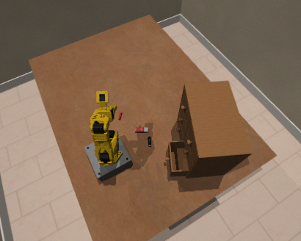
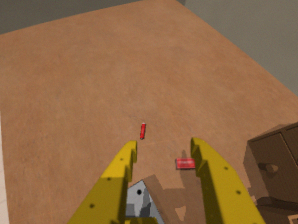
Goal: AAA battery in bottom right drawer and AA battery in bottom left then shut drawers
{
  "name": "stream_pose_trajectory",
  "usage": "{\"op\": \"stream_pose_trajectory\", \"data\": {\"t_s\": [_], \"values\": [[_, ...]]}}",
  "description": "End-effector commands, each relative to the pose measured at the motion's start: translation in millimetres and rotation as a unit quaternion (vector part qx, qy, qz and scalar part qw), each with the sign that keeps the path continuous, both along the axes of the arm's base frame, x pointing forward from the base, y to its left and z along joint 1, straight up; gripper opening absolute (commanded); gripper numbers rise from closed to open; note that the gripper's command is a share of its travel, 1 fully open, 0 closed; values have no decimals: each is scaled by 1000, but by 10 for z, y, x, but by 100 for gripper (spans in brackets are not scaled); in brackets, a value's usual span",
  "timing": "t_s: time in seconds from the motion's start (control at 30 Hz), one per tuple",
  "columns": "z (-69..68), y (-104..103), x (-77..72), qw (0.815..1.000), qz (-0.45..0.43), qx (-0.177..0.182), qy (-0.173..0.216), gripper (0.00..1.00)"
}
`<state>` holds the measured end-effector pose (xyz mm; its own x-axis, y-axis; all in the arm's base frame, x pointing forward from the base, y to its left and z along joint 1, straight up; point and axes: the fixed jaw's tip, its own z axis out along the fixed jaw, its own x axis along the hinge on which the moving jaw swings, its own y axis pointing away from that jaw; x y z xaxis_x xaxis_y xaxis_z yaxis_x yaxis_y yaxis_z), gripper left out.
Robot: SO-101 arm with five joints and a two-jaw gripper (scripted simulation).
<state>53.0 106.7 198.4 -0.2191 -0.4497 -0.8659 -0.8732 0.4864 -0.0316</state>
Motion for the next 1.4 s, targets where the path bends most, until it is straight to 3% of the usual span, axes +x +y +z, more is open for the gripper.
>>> {"op": "stream_pose_trajectory", "data": {"t_s": [0.0,0.07,0.3,0.57,0.63,0.87,1.13,1.2,1.37], "values": [[11,6,-9,1000,4,1,1,19],[11,6,-9,1000,4,1,1,19],[-38,107,52,994,60,-76,-59,19],[-114,222,126,971,132,-160,-122,19],[-114,222,126,971,132,-160,-122,19],[-197,318,192,937,200,-227,-172,19],[-312,423,268,885,282,-295,-224,19],[-312,423,268,885,282,-295,-224,19],[-394,485,316,845,335,-331,-253,19]]}}
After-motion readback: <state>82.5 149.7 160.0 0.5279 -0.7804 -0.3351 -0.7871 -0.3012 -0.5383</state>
